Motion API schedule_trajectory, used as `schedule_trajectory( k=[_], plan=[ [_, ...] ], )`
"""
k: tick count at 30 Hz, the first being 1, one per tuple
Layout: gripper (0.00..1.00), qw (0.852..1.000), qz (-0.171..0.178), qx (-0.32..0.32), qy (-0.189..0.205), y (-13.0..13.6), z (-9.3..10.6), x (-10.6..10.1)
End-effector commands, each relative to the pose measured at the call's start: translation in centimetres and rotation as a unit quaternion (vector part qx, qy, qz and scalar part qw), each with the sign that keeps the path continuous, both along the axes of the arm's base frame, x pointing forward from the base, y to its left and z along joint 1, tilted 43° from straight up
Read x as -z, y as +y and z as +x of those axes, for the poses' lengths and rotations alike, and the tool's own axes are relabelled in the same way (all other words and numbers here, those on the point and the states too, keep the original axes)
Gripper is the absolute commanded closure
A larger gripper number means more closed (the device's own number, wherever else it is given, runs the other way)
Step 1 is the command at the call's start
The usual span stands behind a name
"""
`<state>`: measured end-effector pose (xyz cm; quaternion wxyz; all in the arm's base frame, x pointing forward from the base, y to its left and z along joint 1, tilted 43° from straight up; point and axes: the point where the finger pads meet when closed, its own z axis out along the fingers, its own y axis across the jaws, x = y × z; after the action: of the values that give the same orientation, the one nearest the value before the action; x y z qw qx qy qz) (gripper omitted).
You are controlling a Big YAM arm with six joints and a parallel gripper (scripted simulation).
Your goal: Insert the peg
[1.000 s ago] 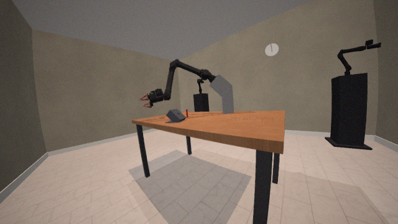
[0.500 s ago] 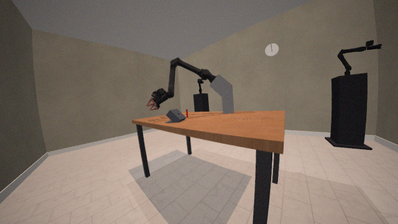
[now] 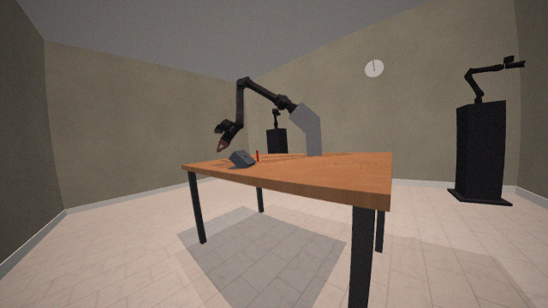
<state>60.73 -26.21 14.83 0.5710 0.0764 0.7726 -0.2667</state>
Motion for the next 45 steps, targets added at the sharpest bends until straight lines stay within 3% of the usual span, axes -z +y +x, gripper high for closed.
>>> schedule_trajectory(
  k=[1, 3, 8, 13, 18, 20, 25, 33, 35, 38, 45],
  plan=[
    [0.0, 0.997, -0.052, -0.02, 0.058, 2.1, -0.9, 0.0],
    [0.0, 0.997, -0.052, -0.02, 0.058, 2.1, -0.9, 0.0],
    [0.0, 0.984, -0.088, -0.025, 0.153, 3.3, -3.6, 3.2],
    [0.0, 0.96, -0.124, -0.037, 0.248, 4.5, -6.7, 6.1],
    [0.0, 0.924, -0.161, -0.056, 0.342, 5.7, -10.3, 8.7],
    [0.0, 0.924, -0.161, -0.056, 0.342, 5.7, -10.3, 8.7],
    [0.0, 0.876, -0.197, -0.083, 0.432, 6.8, -14.1, 11.1],
    [0.0, 0.785, -0.247, -0.133, 0.552, 8.3, -20.2, 13.8],
    [0.0, 0.779, -0.25, -0.136, 0.559, 8.4, -20.6, 13.9],
    [0.0, 0.785, -0.248, -0.128, 0.553, 7.7, -20.3, 13.5],
    [0.0, 0.782, -0.244, -0.131, 0.559, 7.0, -19.8, 15.3]
  ],
)
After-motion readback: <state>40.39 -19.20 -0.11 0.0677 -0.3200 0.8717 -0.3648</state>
